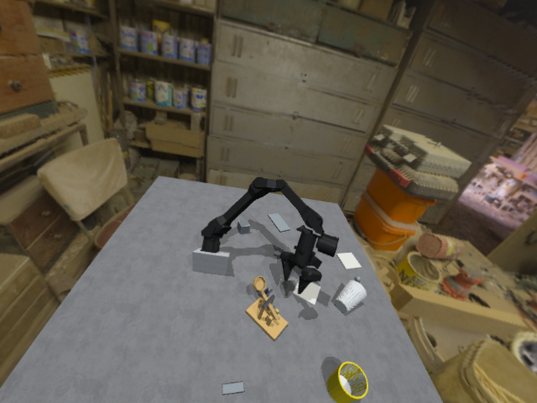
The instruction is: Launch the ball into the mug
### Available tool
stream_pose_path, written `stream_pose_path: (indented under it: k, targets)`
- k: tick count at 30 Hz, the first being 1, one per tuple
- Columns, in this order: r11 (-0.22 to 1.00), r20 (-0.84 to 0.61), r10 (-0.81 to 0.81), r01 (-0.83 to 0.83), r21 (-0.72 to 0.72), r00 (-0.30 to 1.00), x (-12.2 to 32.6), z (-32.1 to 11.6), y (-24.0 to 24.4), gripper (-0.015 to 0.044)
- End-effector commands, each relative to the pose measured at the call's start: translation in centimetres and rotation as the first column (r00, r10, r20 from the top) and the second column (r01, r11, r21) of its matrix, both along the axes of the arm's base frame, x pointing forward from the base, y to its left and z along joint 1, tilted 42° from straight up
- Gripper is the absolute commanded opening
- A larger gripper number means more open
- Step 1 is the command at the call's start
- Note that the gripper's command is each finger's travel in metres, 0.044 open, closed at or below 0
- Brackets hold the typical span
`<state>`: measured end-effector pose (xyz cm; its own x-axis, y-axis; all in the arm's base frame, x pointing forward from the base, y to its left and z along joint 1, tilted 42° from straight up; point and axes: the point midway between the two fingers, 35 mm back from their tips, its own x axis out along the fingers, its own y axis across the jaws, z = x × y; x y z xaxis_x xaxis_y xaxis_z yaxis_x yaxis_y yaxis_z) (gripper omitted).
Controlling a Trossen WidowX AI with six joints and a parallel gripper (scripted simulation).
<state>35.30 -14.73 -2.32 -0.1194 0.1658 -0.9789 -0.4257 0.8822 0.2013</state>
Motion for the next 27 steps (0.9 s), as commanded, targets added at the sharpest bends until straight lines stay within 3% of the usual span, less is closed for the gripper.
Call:
stream_pose_path:
  k: [1,13,27]
  targets:
    - [0.994,0.042,-0.107,0.107,0.003,0.993,1.1,-0.4,-1.3,0.0440]
    - [0.881,0.160,-0.472,0.467,0.071,0.867,4.2,-2.1,-6.5,0.0440]
    - [0.598,0.228,-0.800,0.764,0.242,0.554,7.1,-3.4,-13.7,0.0440]
